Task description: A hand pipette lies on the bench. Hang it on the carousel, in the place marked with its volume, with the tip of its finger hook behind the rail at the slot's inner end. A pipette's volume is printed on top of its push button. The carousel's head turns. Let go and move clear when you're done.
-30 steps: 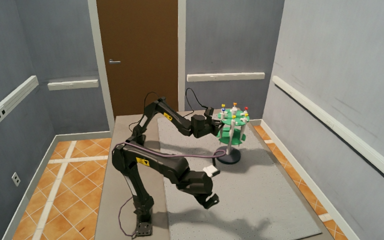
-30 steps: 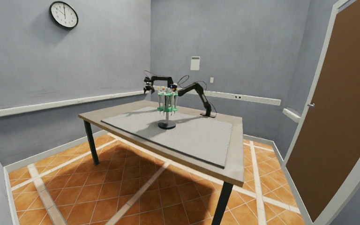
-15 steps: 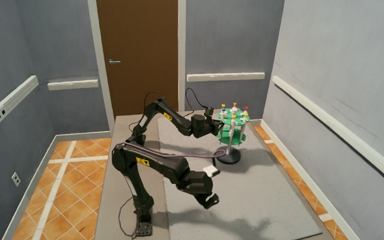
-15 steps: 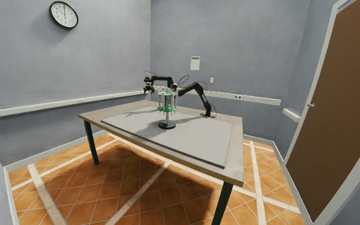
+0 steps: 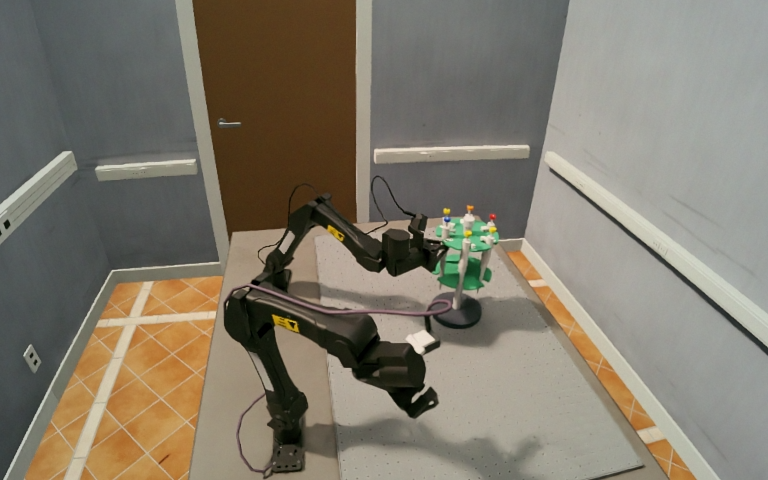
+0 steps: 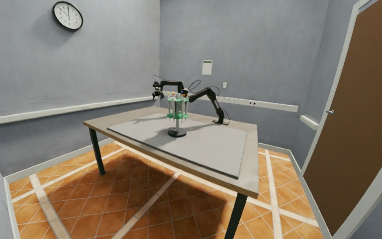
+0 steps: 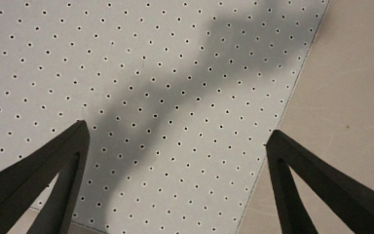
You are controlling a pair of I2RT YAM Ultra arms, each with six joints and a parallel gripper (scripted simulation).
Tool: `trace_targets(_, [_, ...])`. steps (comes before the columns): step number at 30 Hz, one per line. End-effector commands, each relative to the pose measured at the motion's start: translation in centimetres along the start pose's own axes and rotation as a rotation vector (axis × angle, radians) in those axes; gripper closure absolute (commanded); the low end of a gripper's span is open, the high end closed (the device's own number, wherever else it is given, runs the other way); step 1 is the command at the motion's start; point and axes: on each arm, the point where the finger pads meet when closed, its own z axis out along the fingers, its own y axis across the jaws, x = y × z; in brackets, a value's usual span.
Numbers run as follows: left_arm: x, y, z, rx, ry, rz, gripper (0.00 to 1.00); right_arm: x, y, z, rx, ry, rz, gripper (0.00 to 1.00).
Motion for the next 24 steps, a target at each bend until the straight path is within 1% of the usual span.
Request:
trace_targets(1, [-2.1, 1.0, 0.4, -0.025, -0.020, -0.054, 0.88, -0.6, -0.4, -0.3, 0.007, -0.028, -0.010, 0.00])
trace_targets(12, [-2.1, 1.0, 0.4, -0.025, -0.020, -0.054, 0.88, -0.6, -0.4, -0.3, 0.007, -0.028, -0.010, 0.00])
trace_targets(16, [0.3, 0.7, 0.4, -0.024, -0.004, -0.013, 0.88, -0.6, -0.4, -0.3, 0.007, -0.028, -0.010, 0.00])
trace_targets(20, [0.6, 0.5, 0.5, -0.024, -0.003, -0.011, 0.88, -0.6, -0.4, -0.3, 0.007, -0.028, -0.010, 0.00])
trace_targets(21, [0.1, 0.4, 0.5, -0.024, -0.009, -0.028, 0.88, -0.6, -0.4, -0.3, 0.007, -0.028, -0.010, 0.00])
trace_targets(24, [1.2, 0.5, 0.4, -0.023, 0.000, -0.003, 0.88, -0.6, -0.4, -0.3, 0.007, -0.028, -0.010, 0.00])
